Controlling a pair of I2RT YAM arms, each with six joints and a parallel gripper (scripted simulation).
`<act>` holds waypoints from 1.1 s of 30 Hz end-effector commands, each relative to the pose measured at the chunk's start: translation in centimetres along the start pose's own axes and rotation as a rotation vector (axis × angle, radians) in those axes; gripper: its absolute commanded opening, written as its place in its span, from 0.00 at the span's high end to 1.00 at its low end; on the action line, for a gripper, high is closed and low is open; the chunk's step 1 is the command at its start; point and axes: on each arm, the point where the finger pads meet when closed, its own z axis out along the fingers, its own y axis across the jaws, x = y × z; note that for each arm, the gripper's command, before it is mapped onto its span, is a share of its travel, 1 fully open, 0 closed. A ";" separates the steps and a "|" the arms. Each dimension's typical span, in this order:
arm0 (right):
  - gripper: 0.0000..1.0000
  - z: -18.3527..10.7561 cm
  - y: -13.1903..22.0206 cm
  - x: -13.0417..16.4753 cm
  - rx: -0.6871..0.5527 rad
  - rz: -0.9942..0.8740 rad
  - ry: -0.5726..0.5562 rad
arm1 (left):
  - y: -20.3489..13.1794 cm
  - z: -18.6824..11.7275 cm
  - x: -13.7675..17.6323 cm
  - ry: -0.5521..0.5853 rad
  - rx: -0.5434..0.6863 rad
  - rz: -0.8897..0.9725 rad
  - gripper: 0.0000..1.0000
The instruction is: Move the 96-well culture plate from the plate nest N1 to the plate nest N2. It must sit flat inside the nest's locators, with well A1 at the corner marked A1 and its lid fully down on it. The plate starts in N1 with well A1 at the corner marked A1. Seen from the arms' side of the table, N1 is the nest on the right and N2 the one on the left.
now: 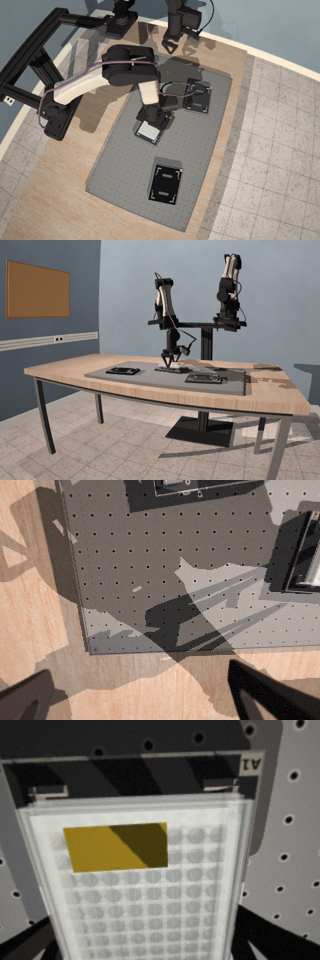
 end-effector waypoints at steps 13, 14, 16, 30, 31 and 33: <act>1.00 0.7 0.2 0.0 0.006 -0.012 -0.002 | -0.2 -0.3 -0.6 -0.018 0.004 0.009 0.00; 1.00 0.7 0.1 0.0 0.007 -0.012 -0.003 | -0.2 -0.3 -0.6 -0.018 0.004 0.009 0.00; 1.00 0.5 -0.1 -0.1 0.013 -0.011 -0.007 | -0.2 -0.3 -0.6 -0.018 0.004 0.009 0.00; 1.00 0.7 -0.2 -0.1 0.015 -0.007 -0.008 | -0.2 -0.3 -0.6 -0.018 0.004 0.009 0.00; 1.00 0.8 -0.2 0.0 0.013 -0.007 -0.007 | -0.2 -0.3 -0.6 -0.018 0.004 0.009 0.00; 1.00 1.0 -0.1 0.0 0.011 -0.007 -0.005 | -0.2 -0.3 -0.6 -0.018 0.004 0.009 0.00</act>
